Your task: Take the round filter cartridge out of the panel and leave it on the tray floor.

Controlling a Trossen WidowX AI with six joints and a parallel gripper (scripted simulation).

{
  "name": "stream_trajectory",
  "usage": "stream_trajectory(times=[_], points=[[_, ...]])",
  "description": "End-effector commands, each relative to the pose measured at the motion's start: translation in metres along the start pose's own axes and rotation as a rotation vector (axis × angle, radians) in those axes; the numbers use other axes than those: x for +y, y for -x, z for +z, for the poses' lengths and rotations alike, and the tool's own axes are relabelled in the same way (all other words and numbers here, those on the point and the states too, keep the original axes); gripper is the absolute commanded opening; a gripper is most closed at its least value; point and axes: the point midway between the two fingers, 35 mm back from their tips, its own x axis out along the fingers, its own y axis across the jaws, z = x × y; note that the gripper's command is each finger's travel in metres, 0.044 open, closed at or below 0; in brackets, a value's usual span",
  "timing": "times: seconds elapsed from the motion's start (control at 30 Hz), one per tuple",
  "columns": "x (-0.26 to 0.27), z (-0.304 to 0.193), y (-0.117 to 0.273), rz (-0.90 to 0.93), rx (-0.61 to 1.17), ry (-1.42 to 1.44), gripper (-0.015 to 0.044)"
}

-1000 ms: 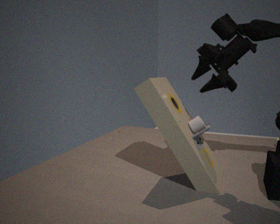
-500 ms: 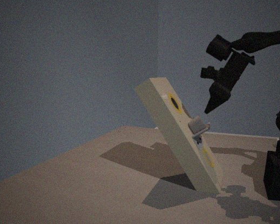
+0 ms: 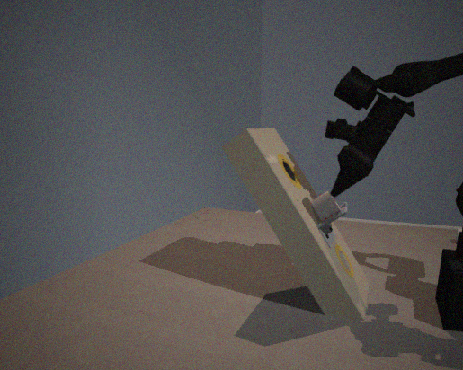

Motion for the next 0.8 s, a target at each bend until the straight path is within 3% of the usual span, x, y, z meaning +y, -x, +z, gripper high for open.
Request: stream_trajectory(times=[0.0, 0.57, 0.77], points=[[0.001, -0.002, -0.008, 0.005, 0.010, -0.006, 0.0305], [0.001, -0.004, -0.029, 0.005, 0.009, -0.006, 0.0305], [0.000, -0.002, -0.026, 0.001, 0.003, 0.000, 0.0245]])
